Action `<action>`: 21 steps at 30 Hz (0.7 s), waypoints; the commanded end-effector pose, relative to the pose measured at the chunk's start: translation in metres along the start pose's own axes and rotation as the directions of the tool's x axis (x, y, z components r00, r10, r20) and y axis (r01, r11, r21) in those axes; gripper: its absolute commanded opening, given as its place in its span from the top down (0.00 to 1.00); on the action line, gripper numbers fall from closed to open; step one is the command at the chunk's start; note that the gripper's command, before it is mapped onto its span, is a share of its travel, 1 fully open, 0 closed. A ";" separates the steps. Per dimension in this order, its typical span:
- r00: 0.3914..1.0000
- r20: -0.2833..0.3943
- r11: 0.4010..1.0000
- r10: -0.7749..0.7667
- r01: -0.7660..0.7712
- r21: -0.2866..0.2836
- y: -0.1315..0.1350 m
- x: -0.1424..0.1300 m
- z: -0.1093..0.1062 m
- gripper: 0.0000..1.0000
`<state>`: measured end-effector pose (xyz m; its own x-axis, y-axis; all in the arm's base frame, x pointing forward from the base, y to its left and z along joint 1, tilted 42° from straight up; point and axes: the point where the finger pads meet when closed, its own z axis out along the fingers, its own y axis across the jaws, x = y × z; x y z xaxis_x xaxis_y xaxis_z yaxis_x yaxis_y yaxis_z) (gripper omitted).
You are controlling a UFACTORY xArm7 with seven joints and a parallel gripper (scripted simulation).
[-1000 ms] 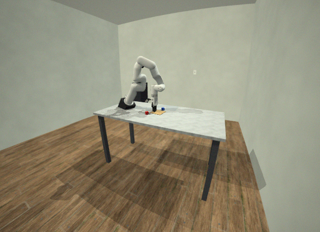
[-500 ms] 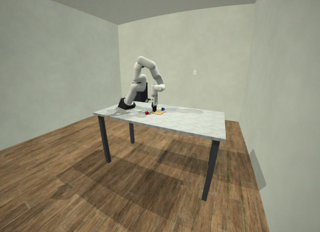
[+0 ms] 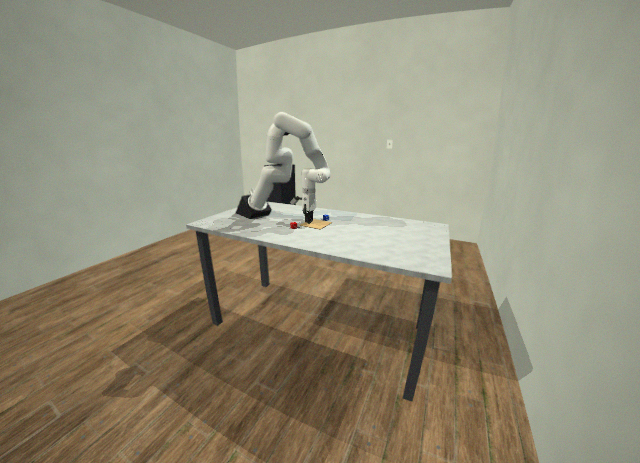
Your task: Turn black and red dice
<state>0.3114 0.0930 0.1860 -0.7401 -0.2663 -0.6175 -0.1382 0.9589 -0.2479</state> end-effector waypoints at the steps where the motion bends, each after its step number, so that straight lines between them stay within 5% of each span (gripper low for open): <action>1: 1.000 0.002 1.000 0.000 0.000 0.000 0.000 -0.001 0.000 0.73; 21: 1.000 0.002 1.000 0.000 0.000 0.000 0.000 -0.001 0.003 0.73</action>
<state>0.3135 0.0927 0.1836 -0.7402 -0.2663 -0.6175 -0.1382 0.9589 -0.2478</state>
